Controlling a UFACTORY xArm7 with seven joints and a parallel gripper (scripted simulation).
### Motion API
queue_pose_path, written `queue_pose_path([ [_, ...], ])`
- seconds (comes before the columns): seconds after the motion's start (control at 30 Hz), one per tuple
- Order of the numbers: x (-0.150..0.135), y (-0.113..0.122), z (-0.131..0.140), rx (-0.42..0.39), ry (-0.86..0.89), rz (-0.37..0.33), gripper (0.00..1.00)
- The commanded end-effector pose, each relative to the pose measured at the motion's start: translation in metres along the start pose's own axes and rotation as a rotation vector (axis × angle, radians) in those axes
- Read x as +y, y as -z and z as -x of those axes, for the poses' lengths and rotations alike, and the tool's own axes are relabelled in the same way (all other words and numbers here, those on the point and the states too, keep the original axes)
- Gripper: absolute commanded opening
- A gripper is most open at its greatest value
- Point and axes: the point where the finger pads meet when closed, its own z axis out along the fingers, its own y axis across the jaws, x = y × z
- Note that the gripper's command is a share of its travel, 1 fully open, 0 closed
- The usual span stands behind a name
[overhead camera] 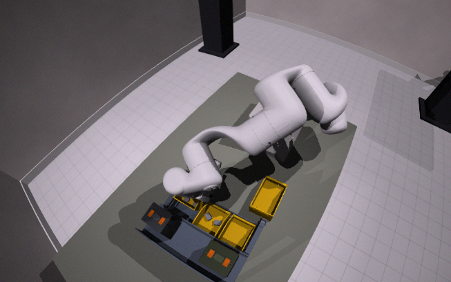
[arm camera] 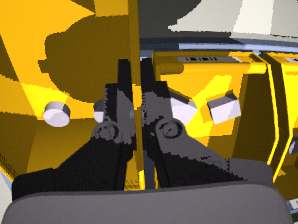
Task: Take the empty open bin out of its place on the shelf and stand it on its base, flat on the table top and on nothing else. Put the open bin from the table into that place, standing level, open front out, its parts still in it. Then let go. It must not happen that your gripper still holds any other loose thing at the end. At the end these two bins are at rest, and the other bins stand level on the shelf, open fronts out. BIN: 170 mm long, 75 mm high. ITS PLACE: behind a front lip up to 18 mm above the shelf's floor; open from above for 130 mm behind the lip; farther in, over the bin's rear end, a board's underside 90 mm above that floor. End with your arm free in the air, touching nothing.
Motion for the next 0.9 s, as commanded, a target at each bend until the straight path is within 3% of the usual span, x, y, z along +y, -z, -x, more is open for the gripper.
queue_pose_path([
  [0.0, -0.0012, 0.0035, 0.0028, -0.004, -0.001, -0.003, 0.00],
  [0.87, -0.0012, 0.0055, 0.0093, -0.004, -0.001, -0.003, 0.00],
])
